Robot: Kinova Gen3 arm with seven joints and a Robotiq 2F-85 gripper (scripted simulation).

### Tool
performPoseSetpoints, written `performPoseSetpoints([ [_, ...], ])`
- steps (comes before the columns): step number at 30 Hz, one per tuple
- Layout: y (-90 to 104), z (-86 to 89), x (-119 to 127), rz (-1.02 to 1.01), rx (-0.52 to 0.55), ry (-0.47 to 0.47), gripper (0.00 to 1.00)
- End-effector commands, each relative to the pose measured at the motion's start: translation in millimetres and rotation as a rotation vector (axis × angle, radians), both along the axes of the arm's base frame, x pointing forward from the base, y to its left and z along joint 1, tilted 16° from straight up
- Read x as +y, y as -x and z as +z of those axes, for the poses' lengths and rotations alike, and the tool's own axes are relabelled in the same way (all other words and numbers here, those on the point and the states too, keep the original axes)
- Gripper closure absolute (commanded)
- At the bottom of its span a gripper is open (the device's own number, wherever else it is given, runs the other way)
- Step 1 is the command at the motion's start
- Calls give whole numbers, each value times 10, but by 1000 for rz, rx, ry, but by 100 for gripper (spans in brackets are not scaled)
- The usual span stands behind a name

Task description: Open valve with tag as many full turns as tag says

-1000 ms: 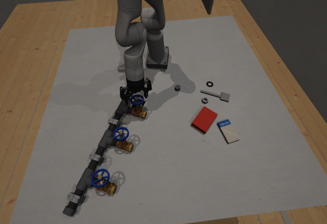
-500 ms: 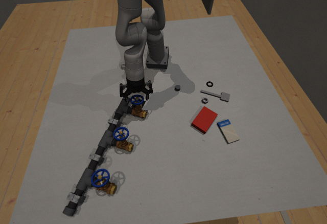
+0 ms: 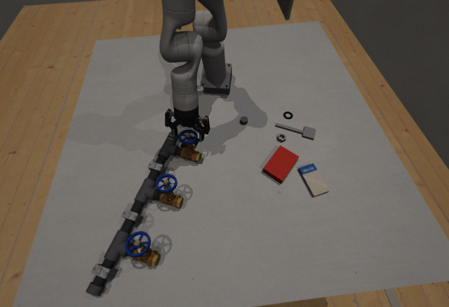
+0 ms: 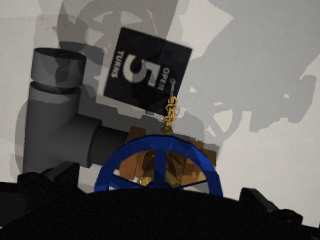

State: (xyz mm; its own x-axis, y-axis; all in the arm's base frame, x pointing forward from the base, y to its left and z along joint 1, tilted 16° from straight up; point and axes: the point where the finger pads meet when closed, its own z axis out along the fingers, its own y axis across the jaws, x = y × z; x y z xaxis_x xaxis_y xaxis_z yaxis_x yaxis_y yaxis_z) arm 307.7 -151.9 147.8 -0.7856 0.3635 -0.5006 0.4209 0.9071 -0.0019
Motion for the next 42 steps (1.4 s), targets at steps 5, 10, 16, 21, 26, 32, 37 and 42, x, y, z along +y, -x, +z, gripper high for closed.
performPoseSetpoints([
  [5,-3,4,-1,-220,-48,-130,0],
  [10,-3,4,-1,-388,-88,-218,0],
  [16,-3,4,-1,-523,-120,-288,0],
  [21,-3,5,-1,-690,-160,-374,0],
  [26,-3,5,-1,-851,-198,-458,0],
  [32,-3,5,-1,-1004,-234,-537,0],
  [37,-3,5,-1,-1118,-261,-596,0],
  [42,-3,5,-1,-1248,-292,-663,0],
])
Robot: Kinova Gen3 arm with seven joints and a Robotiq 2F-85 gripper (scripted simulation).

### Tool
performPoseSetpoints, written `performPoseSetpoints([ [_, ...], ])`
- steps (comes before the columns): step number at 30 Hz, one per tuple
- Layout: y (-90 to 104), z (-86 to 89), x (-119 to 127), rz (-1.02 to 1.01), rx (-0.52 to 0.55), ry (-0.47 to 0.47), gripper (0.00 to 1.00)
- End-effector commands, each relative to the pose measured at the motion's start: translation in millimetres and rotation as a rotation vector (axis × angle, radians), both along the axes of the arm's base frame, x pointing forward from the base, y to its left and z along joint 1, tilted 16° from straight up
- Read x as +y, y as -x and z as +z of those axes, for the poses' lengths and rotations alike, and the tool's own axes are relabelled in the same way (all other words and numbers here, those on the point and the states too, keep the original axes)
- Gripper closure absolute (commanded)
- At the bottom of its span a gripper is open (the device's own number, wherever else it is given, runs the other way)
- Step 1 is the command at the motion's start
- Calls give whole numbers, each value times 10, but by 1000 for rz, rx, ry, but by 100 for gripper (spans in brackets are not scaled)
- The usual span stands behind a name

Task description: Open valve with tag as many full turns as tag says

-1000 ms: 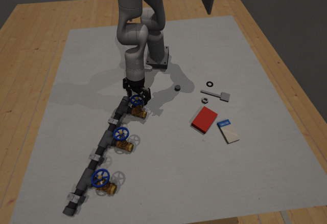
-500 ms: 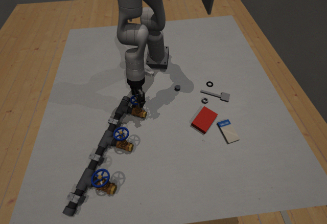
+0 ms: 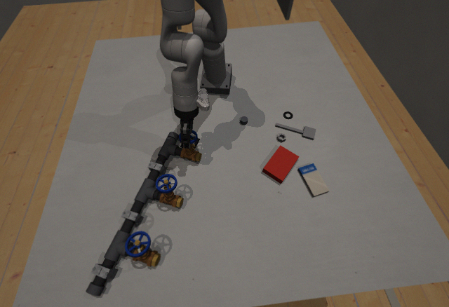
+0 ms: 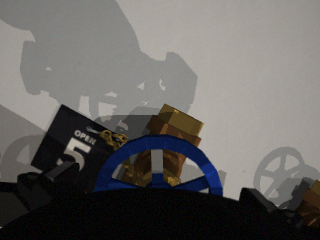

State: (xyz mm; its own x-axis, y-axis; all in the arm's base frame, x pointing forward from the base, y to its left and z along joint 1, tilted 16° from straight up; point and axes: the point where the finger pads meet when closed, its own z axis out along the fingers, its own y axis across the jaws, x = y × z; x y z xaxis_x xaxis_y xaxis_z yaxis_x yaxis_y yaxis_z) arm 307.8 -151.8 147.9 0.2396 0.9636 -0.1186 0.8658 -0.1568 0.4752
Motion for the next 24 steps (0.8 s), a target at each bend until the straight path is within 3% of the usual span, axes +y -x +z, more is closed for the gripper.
performPoseSetpoints([
  [1,-2,4,-2,-96,-36,-70,0],
  [24,-2,4,-2,-430,-115,-240,0],
])
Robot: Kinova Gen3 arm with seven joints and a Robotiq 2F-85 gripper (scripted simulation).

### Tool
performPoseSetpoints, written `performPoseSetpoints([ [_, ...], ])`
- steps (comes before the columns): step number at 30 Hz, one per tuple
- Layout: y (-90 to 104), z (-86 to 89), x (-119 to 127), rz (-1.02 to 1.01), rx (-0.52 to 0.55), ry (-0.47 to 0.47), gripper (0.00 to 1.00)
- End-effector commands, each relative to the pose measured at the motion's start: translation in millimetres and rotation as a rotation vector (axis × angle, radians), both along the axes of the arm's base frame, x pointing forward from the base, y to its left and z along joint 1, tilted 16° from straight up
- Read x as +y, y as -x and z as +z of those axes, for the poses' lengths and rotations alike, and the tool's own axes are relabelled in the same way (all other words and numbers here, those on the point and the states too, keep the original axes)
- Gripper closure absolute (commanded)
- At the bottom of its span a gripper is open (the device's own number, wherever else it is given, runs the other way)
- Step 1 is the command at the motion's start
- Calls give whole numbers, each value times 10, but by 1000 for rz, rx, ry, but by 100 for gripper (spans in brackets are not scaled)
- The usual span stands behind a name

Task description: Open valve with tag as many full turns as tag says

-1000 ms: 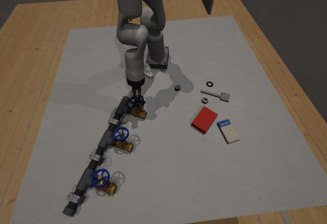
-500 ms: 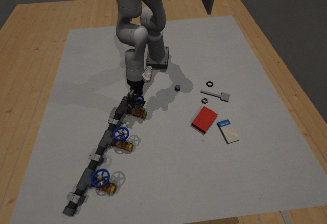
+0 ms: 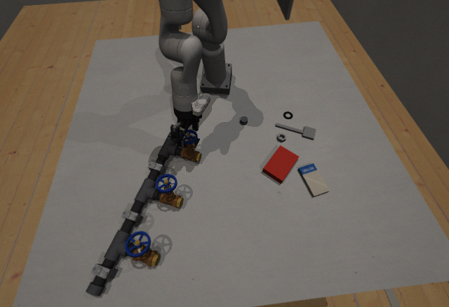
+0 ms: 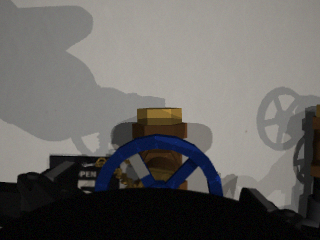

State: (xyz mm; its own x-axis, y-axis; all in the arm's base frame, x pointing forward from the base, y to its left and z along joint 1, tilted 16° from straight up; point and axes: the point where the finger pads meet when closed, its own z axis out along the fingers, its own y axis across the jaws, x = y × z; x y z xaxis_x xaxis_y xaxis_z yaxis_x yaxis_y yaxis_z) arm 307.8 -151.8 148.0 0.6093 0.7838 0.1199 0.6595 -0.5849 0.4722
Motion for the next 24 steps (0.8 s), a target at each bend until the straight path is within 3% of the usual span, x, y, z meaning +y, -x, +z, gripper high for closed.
performPoseSetpoints([
  [1,-2,3,-2,-15,-15,-20,0],
  [24,-2,3,-2,-86,-32,-56,0],
])
